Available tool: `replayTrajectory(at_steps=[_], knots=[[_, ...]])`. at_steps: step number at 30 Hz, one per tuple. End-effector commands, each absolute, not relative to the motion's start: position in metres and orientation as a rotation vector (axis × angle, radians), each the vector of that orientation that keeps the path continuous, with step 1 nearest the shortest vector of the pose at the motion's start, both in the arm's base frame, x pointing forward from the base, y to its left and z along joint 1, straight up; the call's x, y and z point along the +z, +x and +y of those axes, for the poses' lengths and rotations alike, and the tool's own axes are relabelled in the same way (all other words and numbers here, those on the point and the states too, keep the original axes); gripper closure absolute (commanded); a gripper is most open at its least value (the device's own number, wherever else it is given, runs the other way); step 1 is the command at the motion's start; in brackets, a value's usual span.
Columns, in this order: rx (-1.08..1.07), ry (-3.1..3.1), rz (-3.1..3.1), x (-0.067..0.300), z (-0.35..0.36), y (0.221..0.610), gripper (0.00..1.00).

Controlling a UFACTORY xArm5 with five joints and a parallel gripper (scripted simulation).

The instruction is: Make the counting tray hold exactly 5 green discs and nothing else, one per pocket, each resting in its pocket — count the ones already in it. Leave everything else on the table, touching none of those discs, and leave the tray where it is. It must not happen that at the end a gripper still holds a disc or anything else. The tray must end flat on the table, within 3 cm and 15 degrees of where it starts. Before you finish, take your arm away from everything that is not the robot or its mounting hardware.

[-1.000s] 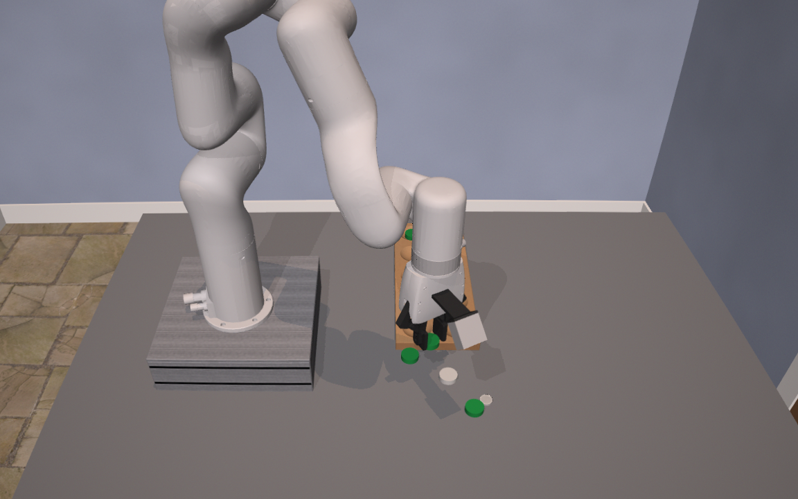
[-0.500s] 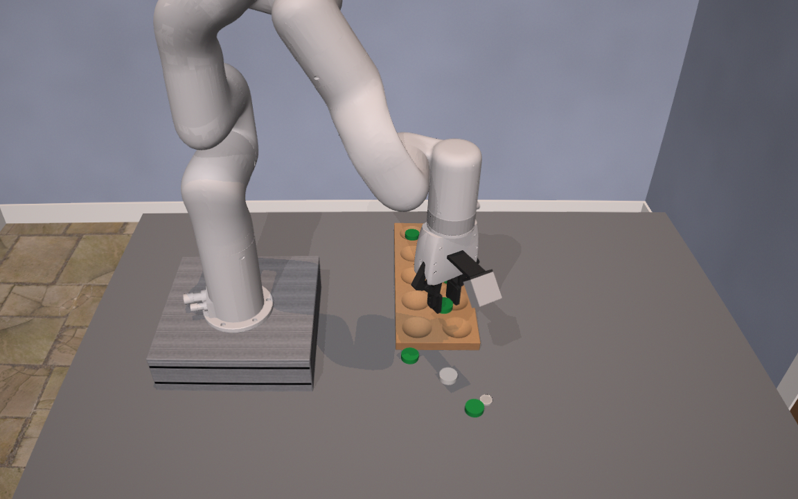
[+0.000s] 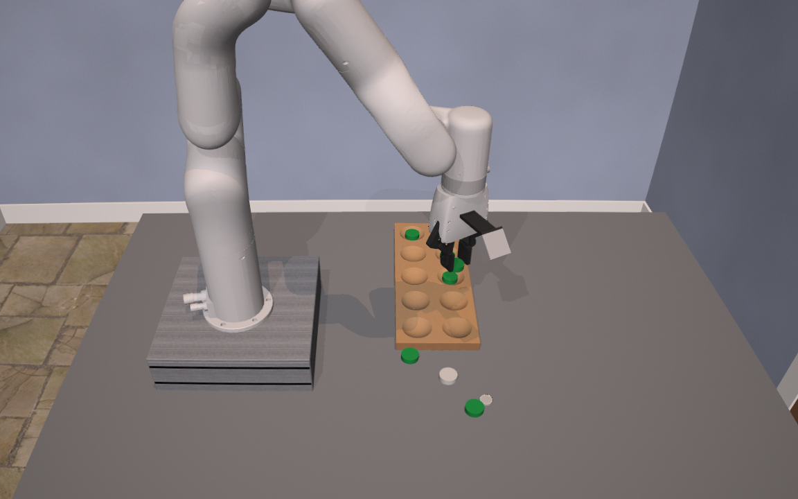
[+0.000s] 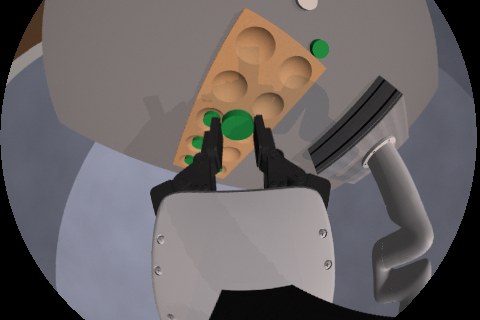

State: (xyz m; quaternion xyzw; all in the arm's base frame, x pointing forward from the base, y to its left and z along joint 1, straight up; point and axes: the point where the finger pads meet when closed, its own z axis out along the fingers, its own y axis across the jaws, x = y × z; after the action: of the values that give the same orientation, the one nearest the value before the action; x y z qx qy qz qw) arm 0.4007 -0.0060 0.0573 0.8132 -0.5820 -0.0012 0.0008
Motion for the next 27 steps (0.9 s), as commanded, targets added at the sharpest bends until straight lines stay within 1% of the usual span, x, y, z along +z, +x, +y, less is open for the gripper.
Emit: replayTrajectory(at_steps=[1, 4, 8, 13, 27], knots=[[-0.005, 2.549, -1.833, 0.058, 0.003, 0.407, 1.00], [-0.005, 2.549, -1.833, 0.046, 0.003, 0.408, 1.00], [-0.006, 2.549, -1.833, 0.007, 0.002, 0.409, 1.00], [-0.006, 2.549, -1.833, -0.023, 0.002, 0.409, 1.00], [-0.006, 2.549, -1.832, -0.036, 0.002, 0.408, 1.00]])
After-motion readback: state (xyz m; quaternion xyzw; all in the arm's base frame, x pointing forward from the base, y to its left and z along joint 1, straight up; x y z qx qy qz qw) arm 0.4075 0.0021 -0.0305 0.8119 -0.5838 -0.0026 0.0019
